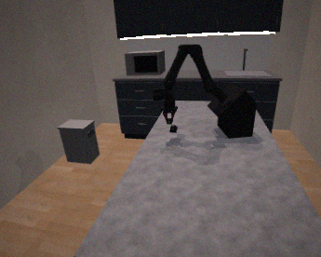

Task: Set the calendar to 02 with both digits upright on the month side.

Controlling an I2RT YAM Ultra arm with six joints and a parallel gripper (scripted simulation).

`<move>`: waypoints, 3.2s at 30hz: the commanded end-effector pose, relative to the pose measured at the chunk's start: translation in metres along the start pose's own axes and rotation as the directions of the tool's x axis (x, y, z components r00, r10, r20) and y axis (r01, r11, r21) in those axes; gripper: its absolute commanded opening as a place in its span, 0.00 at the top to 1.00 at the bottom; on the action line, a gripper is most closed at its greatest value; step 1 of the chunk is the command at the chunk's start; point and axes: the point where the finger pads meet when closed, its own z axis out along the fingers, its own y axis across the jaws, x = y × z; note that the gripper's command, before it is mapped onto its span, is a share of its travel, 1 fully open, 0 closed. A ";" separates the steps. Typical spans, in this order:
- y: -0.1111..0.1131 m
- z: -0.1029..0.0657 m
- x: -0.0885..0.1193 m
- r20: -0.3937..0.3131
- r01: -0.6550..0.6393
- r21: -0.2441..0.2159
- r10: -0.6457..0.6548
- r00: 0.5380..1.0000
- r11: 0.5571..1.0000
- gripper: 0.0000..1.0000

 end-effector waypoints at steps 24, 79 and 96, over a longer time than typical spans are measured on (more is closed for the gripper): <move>-0.002 -0.015 -0.130 0.013 0.032 0.004 -0.032 0.999 0.999 0.73; -0.003 0.050 -0.131 0.013 0.032 0.004 -0.032 0.999 0.999 0.73; -0.003 0.050 -0.131 0.013 0.032 0.004 -0.032 0.999 0.999 0.73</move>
